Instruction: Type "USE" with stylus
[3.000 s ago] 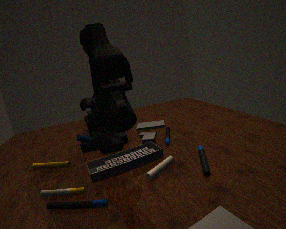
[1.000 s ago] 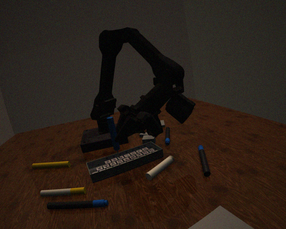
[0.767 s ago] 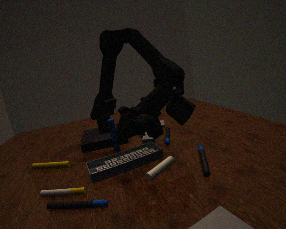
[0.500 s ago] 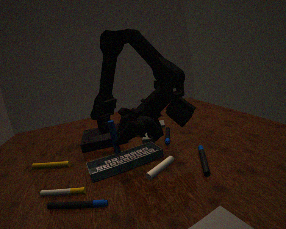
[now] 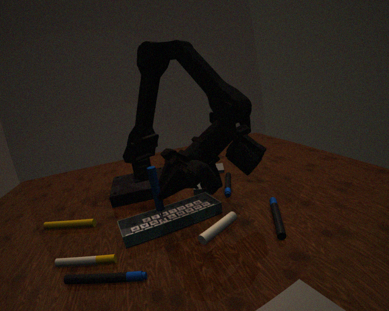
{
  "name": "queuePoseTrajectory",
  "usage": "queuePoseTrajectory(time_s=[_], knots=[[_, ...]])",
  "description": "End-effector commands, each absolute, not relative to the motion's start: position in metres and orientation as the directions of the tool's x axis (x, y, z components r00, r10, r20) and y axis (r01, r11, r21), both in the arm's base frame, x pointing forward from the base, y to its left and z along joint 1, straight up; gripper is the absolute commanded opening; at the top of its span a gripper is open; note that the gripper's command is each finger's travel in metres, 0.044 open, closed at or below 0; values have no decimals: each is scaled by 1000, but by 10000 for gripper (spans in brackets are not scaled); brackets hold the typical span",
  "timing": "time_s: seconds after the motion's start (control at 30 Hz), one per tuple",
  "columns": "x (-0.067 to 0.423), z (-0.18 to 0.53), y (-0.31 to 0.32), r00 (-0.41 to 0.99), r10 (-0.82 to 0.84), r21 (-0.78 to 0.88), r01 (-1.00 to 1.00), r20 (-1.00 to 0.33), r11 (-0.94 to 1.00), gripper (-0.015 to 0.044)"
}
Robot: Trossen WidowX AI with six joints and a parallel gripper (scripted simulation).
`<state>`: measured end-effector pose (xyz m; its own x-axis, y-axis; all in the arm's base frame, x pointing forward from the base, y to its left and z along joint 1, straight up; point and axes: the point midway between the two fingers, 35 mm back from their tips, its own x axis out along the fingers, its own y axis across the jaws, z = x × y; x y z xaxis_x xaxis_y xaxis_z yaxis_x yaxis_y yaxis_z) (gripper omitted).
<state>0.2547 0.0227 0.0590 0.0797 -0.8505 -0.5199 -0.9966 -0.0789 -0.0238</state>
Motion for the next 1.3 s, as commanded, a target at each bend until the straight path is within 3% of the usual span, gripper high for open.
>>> queuePoseTrajectory(time_s=[0.0, 0.6, 0.77, 0.83, 1.27], knots=[[255, 59, 22, 83, -852, -27, -996, -517, -80, 81], [253, 94, 22, 81, -850, -27, -997, -521, -78, 85], [253, 94, 22, 81, -850, -27, -997, -521, -78, 51], [254, 94, 20, 81, -849, -27, -997, -522, -79, 0], [277, 96, -32, 86, -850, -28, -996, -519, -83, 0]])
